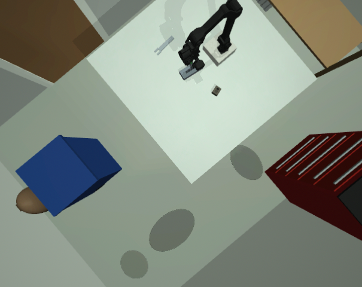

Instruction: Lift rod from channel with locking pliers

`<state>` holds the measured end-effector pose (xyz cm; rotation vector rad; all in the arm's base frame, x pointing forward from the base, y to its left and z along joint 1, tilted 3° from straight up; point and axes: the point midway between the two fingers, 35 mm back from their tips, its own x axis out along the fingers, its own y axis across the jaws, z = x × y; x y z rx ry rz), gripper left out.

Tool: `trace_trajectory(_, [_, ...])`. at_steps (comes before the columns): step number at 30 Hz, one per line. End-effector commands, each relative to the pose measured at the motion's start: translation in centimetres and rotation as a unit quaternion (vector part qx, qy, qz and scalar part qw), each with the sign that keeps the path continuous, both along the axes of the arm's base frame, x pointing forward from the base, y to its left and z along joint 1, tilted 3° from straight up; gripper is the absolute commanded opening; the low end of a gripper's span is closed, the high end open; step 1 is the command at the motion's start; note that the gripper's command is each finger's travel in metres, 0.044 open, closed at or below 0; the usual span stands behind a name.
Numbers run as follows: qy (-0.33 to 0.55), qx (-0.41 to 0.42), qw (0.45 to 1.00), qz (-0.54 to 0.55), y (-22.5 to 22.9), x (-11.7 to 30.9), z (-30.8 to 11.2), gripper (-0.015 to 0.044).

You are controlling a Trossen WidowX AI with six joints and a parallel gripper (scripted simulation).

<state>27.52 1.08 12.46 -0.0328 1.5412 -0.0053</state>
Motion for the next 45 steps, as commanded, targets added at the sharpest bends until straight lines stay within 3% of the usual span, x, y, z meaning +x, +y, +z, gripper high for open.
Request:
trace_trajectory(1, [-0.001, -0.003, 1.0, -0.001, 0.0, 0.1, 0.2, 0.0319])
trace_trajectory(45, [-0.001, -0.003, 1.0, -0.001, -0.2, 0.2, -2.5, 0.0319])
